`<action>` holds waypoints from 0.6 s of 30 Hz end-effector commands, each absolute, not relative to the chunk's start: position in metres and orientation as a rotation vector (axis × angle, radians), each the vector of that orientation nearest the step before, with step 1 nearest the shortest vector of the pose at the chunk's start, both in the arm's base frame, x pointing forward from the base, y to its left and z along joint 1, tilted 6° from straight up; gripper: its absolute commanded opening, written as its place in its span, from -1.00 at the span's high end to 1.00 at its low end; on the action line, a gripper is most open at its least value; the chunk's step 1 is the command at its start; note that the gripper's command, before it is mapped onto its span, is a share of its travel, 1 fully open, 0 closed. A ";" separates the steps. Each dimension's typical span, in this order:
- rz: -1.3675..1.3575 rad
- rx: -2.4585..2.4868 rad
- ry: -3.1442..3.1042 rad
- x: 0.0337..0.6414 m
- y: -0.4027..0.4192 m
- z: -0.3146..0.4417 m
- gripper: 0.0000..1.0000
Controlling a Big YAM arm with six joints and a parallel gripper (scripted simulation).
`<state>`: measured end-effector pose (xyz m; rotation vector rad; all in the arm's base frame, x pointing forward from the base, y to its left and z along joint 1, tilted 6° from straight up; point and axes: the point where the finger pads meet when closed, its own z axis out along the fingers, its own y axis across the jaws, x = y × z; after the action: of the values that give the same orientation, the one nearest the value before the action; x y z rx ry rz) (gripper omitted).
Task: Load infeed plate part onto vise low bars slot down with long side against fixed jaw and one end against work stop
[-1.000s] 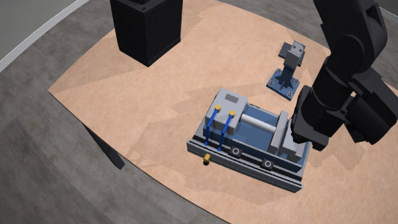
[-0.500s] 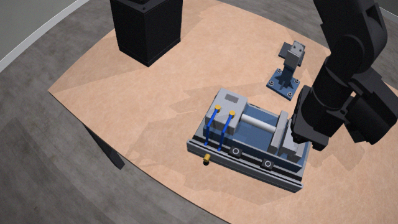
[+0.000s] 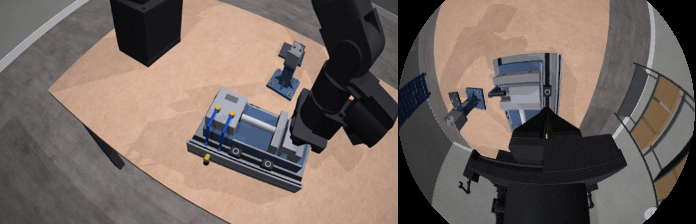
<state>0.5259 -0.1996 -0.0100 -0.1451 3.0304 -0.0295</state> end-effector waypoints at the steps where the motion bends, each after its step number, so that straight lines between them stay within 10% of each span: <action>1: -0.032 -0.155 3.020 0.533 -0.202 -0.017 1.00; 18: -0.031 -0.156 3.020 0.538 -0.200 -0.040 1.00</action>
<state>0.5296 -0.2011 -0.0331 -0.1451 3.0290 -0.0304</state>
